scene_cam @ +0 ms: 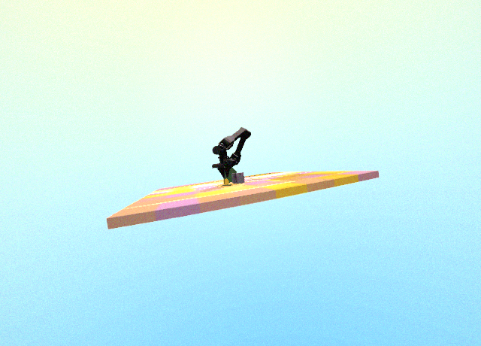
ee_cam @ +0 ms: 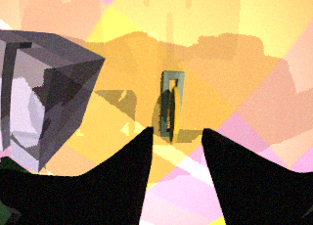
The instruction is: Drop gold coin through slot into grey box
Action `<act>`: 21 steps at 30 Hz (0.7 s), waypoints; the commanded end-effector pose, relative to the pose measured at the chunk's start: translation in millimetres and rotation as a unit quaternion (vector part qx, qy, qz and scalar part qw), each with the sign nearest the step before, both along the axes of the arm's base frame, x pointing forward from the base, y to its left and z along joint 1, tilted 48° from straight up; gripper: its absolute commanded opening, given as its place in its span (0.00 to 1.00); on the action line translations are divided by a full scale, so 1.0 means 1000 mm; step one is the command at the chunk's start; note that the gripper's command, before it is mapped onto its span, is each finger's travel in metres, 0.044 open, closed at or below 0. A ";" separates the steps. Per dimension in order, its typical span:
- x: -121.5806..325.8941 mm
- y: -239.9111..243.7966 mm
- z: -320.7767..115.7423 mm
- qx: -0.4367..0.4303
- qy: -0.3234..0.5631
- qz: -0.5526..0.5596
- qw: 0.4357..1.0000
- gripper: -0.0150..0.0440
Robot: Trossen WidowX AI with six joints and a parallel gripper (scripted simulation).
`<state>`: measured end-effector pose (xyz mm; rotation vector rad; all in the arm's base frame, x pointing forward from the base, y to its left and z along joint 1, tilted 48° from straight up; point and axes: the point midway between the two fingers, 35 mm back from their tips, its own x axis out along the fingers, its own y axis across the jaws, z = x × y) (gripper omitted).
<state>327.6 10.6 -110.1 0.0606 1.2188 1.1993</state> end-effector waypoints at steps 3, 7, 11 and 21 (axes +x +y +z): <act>-0.002 0.008 -0.008 0.002 0.004 -0.003 1.000 0.53; -0.003 0.012 -0.012 0.002 0.004 -0.003 1.000 0.53; -0.004 0.017 -0.017 0.002 0.004 -0.003 1.000 0.53; -0.006 0.029 -0.027 0.003 0.004 -0.003 1.000 0.53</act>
